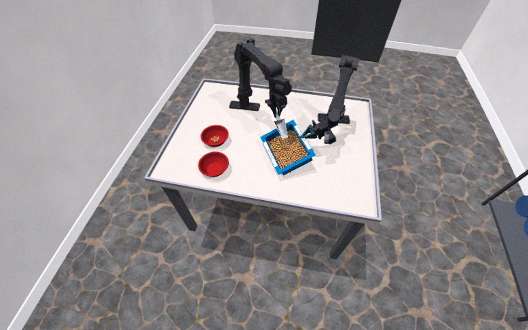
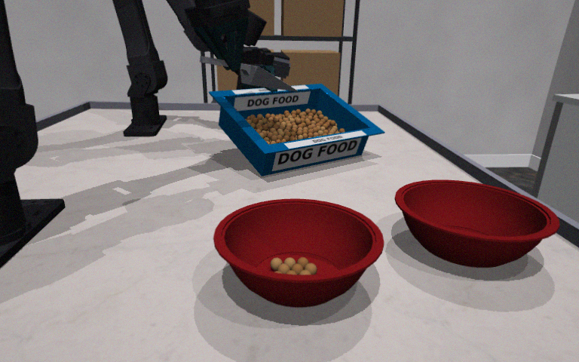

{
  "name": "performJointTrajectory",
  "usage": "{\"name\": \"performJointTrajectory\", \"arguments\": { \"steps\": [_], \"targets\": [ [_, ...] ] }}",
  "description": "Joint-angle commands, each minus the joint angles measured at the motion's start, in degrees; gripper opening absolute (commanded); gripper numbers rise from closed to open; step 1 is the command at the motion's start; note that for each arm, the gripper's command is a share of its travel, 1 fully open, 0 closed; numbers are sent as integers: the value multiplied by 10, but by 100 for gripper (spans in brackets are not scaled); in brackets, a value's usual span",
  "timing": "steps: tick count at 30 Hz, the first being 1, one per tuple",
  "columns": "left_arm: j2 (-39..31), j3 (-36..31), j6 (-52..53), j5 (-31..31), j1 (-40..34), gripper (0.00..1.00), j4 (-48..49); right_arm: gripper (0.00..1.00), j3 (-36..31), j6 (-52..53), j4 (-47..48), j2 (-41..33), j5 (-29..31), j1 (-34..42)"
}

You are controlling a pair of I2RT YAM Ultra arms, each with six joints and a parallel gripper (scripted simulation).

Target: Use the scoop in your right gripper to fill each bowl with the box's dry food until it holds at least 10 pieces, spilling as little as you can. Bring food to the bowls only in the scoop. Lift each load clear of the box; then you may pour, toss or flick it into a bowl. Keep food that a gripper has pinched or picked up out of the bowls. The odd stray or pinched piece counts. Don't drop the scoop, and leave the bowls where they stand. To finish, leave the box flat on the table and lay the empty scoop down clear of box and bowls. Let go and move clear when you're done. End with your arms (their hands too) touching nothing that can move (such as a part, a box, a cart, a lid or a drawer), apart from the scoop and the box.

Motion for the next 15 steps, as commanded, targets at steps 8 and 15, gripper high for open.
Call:
{"name": "performJointTrajectory", "arguments": {
  "steps": [8,15],
  "targets": [
    [-23,23,13,10,3,0,29,0,24,2,13,-17,7,5],
    [-23,23,13,10,3,0,29,0,53,11,-49,7,8,16]
  ]
}}
